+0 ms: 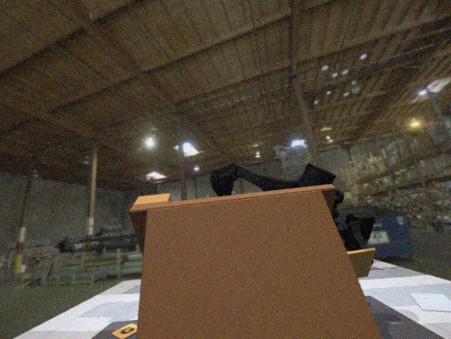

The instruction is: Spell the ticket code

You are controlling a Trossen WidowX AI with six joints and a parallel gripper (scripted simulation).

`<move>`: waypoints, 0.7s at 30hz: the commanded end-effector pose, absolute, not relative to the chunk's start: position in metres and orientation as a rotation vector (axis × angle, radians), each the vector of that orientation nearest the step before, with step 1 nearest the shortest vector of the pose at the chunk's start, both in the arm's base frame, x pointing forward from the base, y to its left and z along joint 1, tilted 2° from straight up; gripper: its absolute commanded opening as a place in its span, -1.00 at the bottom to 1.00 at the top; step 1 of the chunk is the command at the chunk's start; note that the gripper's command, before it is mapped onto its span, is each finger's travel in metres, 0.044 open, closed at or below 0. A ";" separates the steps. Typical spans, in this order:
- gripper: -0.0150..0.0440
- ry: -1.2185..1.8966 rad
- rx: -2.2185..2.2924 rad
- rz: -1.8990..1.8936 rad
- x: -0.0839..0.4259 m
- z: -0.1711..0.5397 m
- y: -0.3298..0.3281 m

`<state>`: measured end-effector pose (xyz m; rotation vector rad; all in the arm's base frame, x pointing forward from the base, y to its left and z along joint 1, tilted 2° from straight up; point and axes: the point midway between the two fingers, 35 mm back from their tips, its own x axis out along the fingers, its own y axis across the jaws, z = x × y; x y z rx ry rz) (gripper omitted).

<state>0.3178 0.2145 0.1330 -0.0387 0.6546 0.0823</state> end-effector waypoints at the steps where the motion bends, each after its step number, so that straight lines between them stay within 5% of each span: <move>1: -0.49 0.655 -0.041 0.086 0.318 0.133 0.212; 21: -0.49 0.654 -0.042 0.086 0.319 0.133 0.203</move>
